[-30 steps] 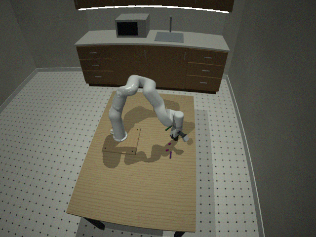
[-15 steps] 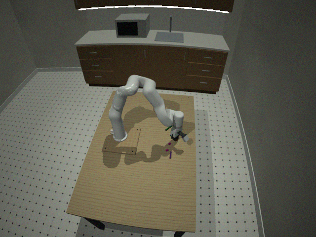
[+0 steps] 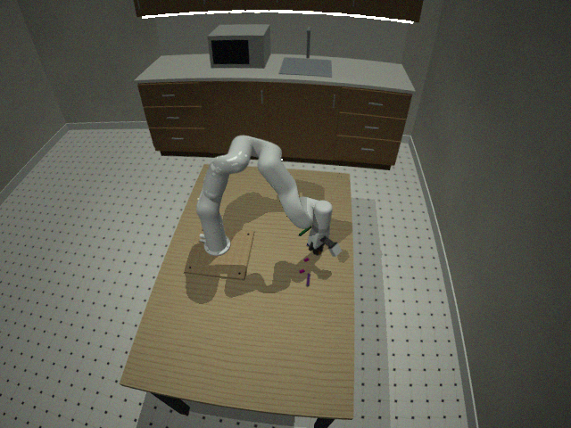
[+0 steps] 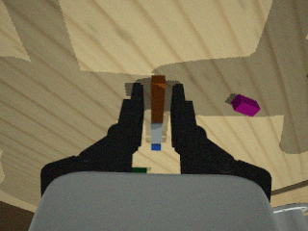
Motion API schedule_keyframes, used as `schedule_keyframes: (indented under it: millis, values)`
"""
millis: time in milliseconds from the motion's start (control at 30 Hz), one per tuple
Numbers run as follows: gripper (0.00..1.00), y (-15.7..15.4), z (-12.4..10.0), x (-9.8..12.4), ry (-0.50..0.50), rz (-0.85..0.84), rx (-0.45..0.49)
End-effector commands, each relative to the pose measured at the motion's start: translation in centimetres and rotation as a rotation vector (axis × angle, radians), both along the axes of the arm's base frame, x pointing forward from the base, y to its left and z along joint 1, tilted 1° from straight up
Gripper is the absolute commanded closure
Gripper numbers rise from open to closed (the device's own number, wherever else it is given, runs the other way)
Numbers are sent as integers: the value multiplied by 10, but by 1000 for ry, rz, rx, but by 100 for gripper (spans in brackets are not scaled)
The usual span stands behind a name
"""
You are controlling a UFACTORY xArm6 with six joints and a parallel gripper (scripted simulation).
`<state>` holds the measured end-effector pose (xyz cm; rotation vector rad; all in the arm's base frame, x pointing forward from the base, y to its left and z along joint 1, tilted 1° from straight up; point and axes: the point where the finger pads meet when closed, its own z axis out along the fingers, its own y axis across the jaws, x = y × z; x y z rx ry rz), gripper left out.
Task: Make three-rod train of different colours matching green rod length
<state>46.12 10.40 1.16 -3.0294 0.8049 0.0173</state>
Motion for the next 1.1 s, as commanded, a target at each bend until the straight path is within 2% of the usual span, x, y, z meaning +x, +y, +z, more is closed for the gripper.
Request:
schedule_keyframes:
  millis: [0,200,533,600,800,967,1000,1067]
  values:
    - [76,0,3,2,-4,0,1]
    - [76,0,17,2,-4,0,1]
    - [76,0,69,2,-4,0,1]
    - [76,0,69,2,-4,0,1]
    - [76,-1,88,2,-4,0,1]
    - [76,-1,91,2,-4,0,1]
    - [0,-1,91,2,-4,0,1]
    - [0,-1,91,2,-4,0,1]
